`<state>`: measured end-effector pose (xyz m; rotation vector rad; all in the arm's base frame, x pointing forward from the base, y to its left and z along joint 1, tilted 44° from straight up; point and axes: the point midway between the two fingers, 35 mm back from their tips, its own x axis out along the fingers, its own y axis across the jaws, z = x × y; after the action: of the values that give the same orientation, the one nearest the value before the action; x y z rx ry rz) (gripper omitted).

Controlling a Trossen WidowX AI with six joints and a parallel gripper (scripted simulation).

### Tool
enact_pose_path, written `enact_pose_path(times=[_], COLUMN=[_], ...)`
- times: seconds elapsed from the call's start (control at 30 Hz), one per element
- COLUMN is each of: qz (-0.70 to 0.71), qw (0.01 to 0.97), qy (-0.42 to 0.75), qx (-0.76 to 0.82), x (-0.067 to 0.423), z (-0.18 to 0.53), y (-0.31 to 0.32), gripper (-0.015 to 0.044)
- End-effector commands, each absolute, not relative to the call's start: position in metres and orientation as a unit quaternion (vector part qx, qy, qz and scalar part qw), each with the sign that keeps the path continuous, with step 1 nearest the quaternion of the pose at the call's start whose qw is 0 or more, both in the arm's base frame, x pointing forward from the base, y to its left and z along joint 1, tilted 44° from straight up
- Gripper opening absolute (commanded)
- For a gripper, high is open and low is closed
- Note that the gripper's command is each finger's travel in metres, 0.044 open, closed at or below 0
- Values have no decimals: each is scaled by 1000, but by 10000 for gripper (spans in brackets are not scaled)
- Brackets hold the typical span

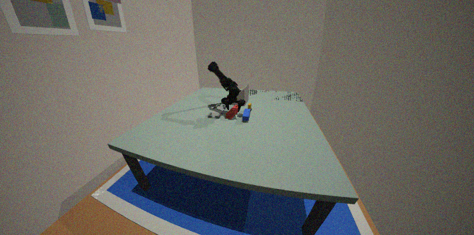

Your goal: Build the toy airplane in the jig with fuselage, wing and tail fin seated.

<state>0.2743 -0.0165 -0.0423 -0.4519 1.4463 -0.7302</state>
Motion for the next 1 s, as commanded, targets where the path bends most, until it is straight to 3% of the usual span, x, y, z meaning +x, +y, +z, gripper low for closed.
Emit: enact_pose_path(times=[0.0,0.3,0.6,0.83,0.97], qz=[-324,-325,-325,-325,-324], qw=[664,664,664,664,664], qy=[642,642,642,642,642], qx=[-204,-204,-204,-204,-204], x=[273,271,271,271,272], z=[-48,-56,-56,-56,-53], y=[-22,-30,-30,-30,-27], gripper=[440,440,204,157,52])
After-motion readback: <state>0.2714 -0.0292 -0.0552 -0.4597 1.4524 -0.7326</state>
